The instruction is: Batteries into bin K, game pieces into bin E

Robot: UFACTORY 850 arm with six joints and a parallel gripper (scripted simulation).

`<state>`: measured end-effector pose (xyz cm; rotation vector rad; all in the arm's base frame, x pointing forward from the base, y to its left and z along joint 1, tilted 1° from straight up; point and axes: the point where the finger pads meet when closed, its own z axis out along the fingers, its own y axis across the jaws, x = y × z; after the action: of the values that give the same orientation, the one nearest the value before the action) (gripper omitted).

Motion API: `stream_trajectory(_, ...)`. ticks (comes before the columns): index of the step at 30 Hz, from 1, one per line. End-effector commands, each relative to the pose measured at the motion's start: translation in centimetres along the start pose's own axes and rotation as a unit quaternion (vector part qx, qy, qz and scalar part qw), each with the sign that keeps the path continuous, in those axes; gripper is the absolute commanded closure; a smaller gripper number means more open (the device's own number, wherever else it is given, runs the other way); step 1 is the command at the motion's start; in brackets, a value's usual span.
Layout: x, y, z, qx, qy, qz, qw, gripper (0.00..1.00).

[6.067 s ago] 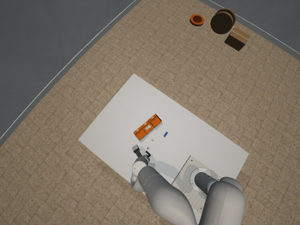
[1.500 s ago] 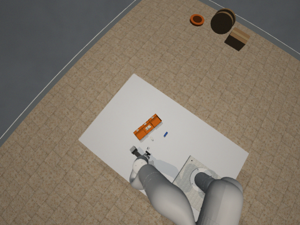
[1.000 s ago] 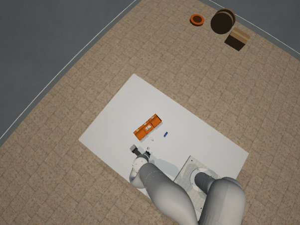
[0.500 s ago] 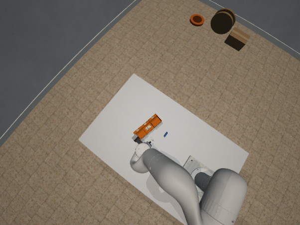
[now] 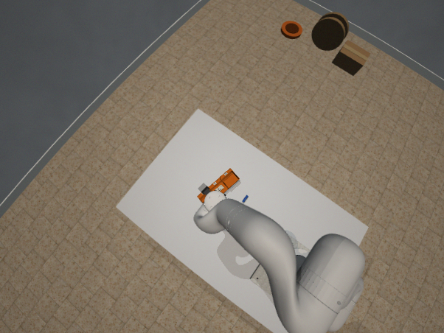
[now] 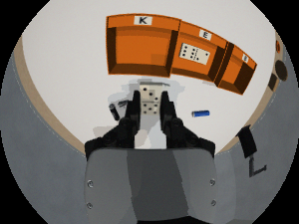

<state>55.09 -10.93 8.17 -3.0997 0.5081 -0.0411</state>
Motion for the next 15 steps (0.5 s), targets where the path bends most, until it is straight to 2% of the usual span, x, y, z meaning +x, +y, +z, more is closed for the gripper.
stream_trajectory(1, 1.2, 1.5, -0.1, 0.001, 0.001, 0.050, 0.999, 1.00)
stream_trajectory(9, 4.0, 5.4, -0.1, 0.003, 0.001, 0.205, 0.979, 1.00)
stream_trajectory(11, 4.0, 5.4, -0.1, 0.003, 0.001, 0.205, 0.979, 1.00)
stream_trajectory(12, 4.3, 5.9, -0.1, 0.002, 0.001, 0.258, 0.966, 1.00)
stream_trajectory(15, 5.2, 7.0, -0.1, 0.004, 0.001, 0.290, 0.957, 1.00)
